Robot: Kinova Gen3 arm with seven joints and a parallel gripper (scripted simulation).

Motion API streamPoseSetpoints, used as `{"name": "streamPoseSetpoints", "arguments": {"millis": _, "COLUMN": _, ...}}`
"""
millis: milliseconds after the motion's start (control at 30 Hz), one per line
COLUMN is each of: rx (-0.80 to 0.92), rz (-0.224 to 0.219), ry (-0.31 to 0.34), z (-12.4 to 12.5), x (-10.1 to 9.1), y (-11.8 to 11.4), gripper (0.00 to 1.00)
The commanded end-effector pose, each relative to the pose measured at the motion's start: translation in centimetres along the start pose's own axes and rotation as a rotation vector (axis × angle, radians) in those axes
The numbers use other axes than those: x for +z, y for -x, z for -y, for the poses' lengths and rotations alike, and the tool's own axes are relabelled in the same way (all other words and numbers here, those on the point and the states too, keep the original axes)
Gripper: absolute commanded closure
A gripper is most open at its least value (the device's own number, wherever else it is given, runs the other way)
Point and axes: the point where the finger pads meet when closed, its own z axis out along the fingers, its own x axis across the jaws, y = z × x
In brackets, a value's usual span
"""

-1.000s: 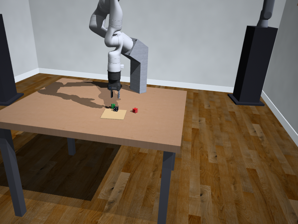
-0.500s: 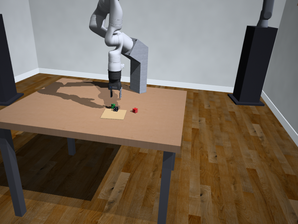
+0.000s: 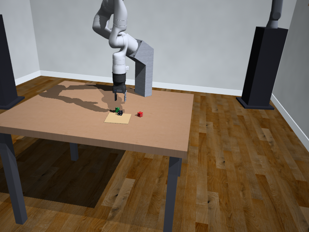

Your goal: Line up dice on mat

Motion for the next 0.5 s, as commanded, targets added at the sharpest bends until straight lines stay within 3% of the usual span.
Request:
{"name": "streamPoseSetpoints", "arguments": {"millis": 0, "rx": -0.035, "rz": -0.004, "ry": 0.001, "z": 0.0, "x": 0.0, "y": -0.3, "gripper": 0.00}}
{"name": "streamPoseSetpoints", "arguments": {"millis": 267, "rx": -0.362, "rz": -0.027, "ry": -0.005, "z": 0.6, "x": 0.1, "y": -2.0, "gripper": 0.00}}
{"name": "streamPoseSetpoints", "arguments": {"millis": 333, "rx": -0.362, "rz": -0.027, "ry": -0.005, "z": 0.6, "x": 0.1, "y": -2.0, "gripper": 0.00}}
{"name": "streamPoseSetpoints", "arguments": {"millis": 467, "rx": -0.634, "rz": -0.042, "ry": -0.007, "z": 1.0, "x": 0.2, "y": -3.3, "gripper": 0.00}}
